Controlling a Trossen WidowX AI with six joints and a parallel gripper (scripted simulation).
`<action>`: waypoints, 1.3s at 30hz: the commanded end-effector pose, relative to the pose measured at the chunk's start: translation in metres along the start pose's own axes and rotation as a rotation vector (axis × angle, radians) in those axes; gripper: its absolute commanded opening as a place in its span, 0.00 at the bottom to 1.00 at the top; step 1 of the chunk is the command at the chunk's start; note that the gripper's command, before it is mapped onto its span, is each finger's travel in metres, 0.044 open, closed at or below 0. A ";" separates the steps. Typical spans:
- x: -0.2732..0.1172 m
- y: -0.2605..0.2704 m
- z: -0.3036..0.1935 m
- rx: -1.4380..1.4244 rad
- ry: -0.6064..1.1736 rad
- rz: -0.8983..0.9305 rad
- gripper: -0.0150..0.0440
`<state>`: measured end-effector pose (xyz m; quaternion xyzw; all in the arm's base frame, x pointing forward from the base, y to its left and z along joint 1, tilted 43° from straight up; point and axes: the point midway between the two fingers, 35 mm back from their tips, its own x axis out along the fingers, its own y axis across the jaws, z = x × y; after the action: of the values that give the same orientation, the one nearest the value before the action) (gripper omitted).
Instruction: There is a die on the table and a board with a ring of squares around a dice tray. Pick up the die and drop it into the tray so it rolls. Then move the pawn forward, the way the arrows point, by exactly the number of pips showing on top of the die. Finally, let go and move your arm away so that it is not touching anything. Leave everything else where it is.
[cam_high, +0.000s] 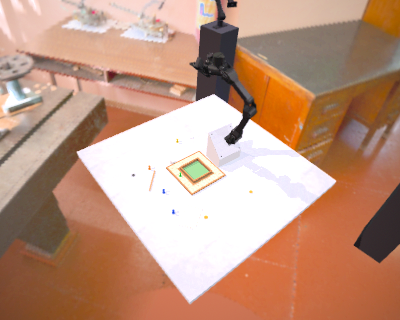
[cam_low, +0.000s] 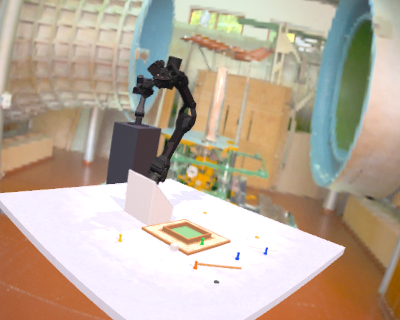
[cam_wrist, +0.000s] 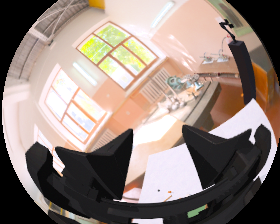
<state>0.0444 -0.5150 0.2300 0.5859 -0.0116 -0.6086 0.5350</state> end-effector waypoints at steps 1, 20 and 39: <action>0.042 0.002 -0.056 -0.177 0.163 -0.019 0.72; 0.131 -0.056 -0.376 -1.064 0.984 0.128 0.72; 0.087 -0.183 -0.559 -1.528 1.587 0.421 0.72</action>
<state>0.3583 -0.1465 -0.1257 0.3118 0.6176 0.1925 0.6959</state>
